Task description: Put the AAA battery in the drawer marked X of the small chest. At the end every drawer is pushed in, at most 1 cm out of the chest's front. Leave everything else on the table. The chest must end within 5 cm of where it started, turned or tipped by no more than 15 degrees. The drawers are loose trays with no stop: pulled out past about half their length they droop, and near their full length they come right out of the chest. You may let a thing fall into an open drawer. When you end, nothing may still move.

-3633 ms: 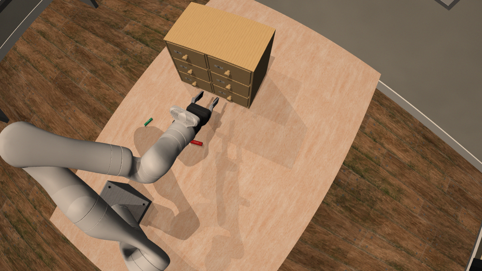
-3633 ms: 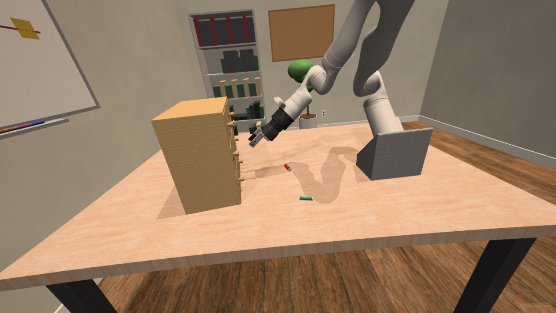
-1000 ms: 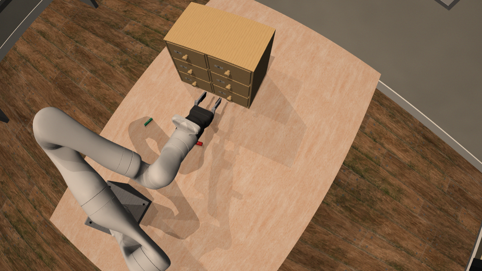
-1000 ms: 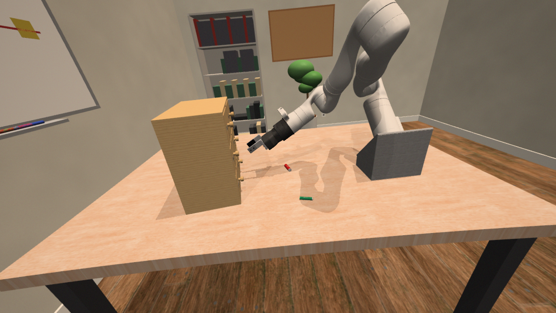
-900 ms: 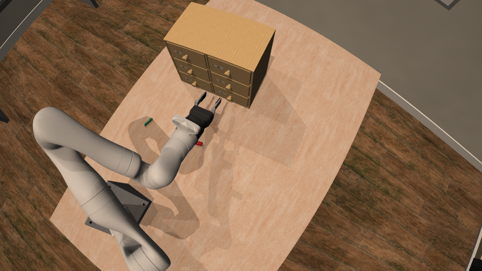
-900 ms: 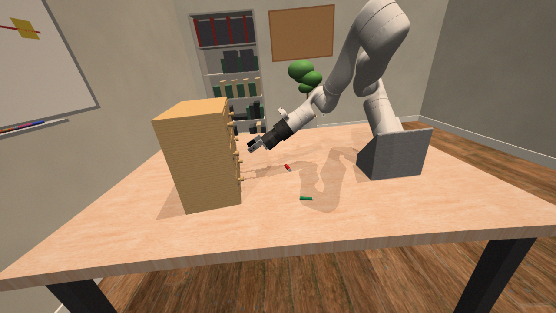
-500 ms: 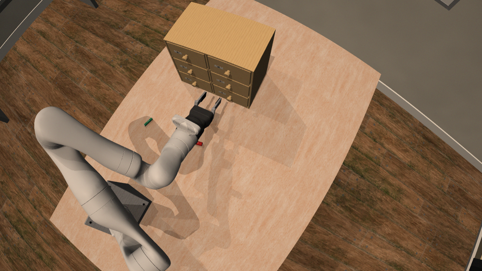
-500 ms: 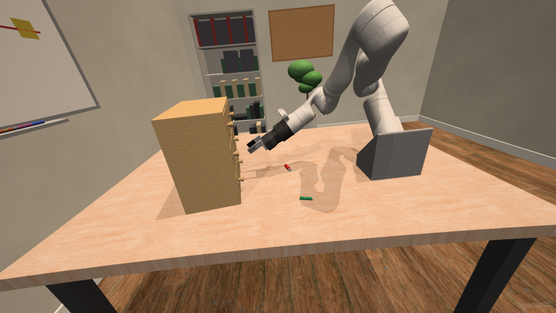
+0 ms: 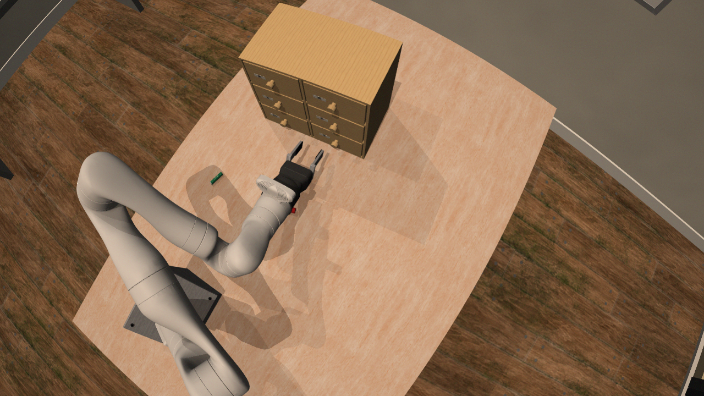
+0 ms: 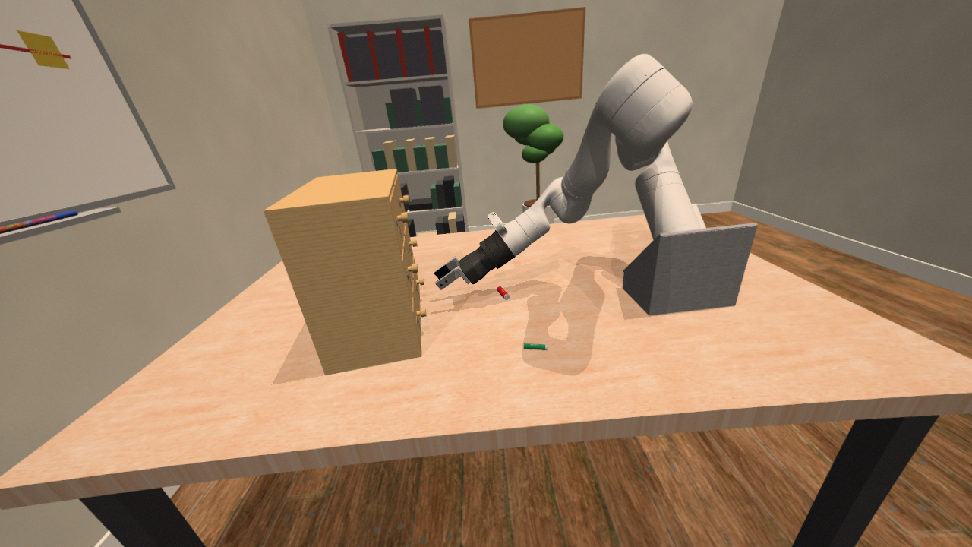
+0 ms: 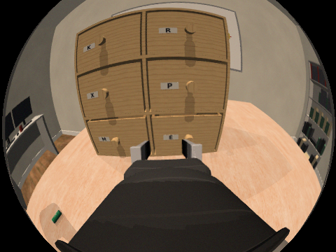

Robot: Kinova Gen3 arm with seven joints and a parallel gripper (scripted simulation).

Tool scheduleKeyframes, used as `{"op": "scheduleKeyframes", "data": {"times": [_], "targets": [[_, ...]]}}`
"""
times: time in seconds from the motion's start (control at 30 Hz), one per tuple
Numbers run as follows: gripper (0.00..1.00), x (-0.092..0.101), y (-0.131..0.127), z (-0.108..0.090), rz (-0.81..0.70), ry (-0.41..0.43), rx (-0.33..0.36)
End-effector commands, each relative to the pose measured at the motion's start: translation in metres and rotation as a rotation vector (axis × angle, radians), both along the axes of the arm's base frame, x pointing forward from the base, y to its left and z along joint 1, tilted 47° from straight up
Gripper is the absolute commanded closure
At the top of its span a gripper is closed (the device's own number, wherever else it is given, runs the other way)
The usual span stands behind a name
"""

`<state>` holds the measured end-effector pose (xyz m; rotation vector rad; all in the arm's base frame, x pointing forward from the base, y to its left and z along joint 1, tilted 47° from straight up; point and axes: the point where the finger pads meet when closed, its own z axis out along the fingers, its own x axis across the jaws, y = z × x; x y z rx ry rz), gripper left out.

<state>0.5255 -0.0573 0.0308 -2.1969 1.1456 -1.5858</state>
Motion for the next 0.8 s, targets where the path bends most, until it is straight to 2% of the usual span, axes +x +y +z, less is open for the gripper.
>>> {"op": "scheduleKeyframes", "data": {"times": [0.0, 0.77], "targets": [[0.0, -0.0008, -0.0128, -0.0065, -0.01, 0.006, -0.013], [0.0, -0.0006, -0.0176, -0.011, -0.01, 0.006, -0.013]]}}
